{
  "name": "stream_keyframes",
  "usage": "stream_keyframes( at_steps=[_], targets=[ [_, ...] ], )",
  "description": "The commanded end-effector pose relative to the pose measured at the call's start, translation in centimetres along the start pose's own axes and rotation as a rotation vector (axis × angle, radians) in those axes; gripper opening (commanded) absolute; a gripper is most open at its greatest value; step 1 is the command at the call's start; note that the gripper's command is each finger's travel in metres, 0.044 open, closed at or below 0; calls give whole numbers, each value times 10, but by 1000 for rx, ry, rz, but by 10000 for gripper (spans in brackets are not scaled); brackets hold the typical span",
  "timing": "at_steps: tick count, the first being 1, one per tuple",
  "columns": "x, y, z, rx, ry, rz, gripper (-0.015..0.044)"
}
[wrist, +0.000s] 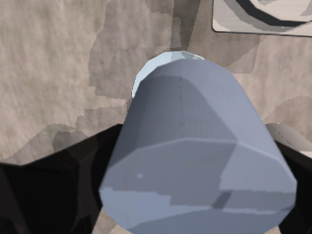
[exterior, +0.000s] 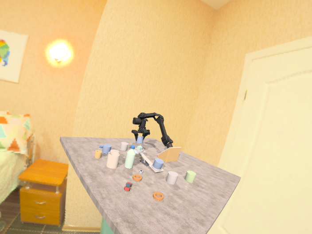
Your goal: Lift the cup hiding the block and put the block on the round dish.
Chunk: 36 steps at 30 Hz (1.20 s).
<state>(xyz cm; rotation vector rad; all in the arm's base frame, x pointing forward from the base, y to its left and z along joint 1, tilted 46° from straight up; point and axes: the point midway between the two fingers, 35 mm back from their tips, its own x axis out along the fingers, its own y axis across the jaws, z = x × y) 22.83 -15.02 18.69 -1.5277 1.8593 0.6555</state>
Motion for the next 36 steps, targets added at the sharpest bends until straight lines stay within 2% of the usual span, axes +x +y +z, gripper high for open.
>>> stream_keyframes(
  at_steps=[1, 16, 22, 36],
  targets=[
    [10, 21, -20, -8, -3, -9, 0],
    [36, 99, -64, -31, 66, -11, 0],
    [40, 99, -64, -31, 66, -11, 0],
    [76, 99, -67, -32, 69, -11, 0]
  ],
)
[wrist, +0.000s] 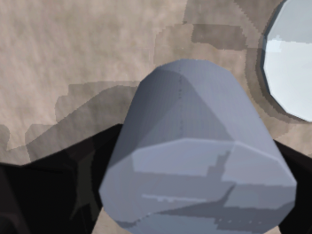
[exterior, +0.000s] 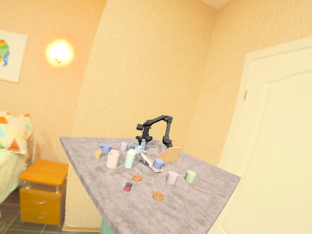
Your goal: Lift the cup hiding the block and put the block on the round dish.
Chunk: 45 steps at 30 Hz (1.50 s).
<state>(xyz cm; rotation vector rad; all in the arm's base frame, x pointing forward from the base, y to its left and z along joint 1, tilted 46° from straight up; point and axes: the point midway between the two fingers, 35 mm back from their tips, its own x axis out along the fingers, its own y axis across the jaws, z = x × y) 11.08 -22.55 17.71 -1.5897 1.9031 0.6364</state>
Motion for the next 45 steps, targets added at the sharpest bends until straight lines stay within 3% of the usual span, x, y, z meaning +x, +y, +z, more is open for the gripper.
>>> stream_keyframes(
  at_steps=[1, 15, 32, 36, 42, 45],
  targets=[
    [4, -1, 0, -4, 2, -6, 0],
    [24, -1, -1, -4, 2, -6, 0],
    [10, -2, 0, 0, 0, -4, 440],
    [-33, -1, 0, -4, -1, -6, 440],
    [-35, 0, 0, -4, -1, -6, 440],
    [-40, -12, 4, -29, -11, -50, 361]
  ],
)
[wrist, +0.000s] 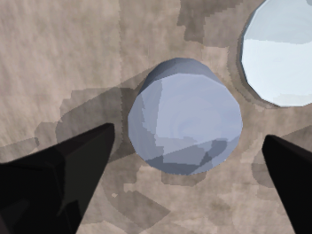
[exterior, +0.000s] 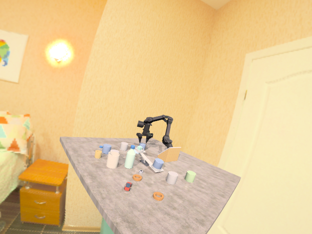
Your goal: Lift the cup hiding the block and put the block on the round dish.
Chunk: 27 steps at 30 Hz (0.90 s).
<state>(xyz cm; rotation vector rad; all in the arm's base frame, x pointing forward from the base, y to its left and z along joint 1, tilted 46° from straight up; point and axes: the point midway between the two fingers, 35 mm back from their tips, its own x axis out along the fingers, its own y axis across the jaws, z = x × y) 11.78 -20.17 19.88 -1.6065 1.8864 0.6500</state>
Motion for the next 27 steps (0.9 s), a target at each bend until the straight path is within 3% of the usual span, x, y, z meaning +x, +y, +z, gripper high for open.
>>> stream_keyframes(
  at_steps=[1, 4, 11, 20, 27],
  targets=[
    [-11, -17, 5, -31, -12, -67, 335],
    [-15, -31, 11, -44, -29, -87, 260],
    [-22, -75, 40, -47, -69, -62, 260],
    [-47, -147, 131, -69, -42, -10, 260],
    [-54, -159, 160, -79, -5, 5, 260]
  ],
)
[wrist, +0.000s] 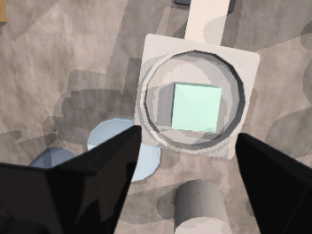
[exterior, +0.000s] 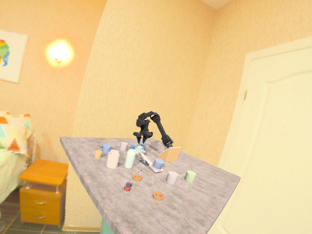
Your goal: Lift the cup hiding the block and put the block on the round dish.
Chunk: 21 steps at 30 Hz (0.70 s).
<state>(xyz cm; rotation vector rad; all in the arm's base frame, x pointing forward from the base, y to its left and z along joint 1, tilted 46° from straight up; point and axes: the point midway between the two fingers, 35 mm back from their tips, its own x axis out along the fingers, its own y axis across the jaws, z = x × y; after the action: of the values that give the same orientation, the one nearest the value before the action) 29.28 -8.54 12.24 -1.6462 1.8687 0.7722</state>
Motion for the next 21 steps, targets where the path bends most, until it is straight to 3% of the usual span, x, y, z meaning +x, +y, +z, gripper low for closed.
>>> stream_keyframes(
  at_steps=[1, 21],
  targets=[
    [-4, -5, 5, 19, 19, -1, 260],
    [29, -6, 5, 20, 19, -1, 260]
  ],
)
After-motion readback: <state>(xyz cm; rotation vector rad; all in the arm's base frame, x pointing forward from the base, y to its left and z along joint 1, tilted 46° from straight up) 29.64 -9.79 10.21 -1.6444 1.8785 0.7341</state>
